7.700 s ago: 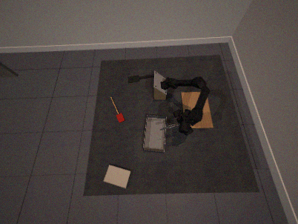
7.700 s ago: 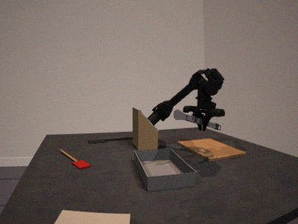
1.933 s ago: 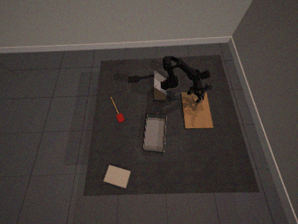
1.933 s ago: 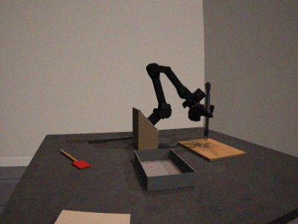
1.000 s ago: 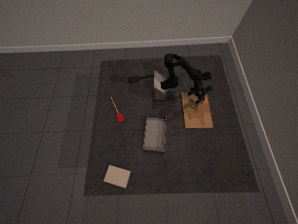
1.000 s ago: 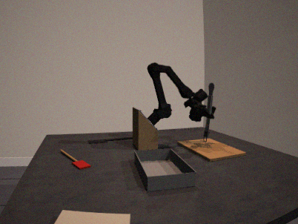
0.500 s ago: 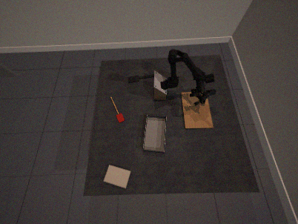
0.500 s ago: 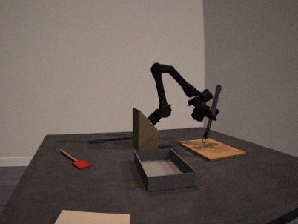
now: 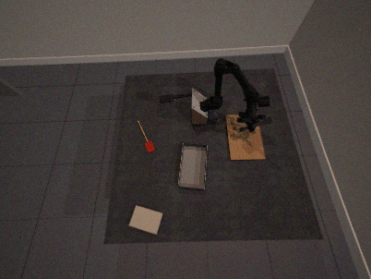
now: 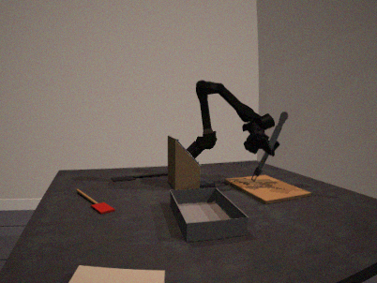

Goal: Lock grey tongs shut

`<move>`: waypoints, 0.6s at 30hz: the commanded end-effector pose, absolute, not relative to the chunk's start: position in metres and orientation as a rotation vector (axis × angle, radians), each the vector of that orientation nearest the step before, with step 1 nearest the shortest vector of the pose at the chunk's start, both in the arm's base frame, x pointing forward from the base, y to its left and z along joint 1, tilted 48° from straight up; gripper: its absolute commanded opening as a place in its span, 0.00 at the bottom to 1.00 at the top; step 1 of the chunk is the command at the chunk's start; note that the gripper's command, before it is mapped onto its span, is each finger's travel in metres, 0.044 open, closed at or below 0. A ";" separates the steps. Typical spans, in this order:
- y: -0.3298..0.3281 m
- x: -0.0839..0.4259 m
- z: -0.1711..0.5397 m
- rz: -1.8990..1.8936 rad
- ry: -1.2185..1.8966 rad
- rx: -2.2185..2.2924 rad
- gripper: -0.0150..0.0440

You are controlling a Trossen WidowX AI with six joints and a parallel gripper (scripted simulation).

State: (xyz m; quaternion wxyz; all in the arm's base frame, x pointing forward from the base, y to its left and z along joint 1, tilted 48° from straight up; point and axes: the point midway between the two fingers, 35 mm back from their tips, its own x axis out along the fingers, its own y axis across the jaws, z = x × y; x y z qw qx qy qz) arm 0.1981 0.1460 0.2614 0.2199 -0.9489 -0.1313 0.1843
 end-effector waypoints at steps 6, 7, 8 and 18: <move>0.148 0.205 0.252 0.772 -0.442 -2.683 0.00; 0.148 0.205 0.251 0.805 -0.452 -2.685 0.00; 0.148 0.206 0.249 0.838 -0.463 -2.685 0.00; 0.146 0.204 0.238 1.158 -0.572 -2.613 0.00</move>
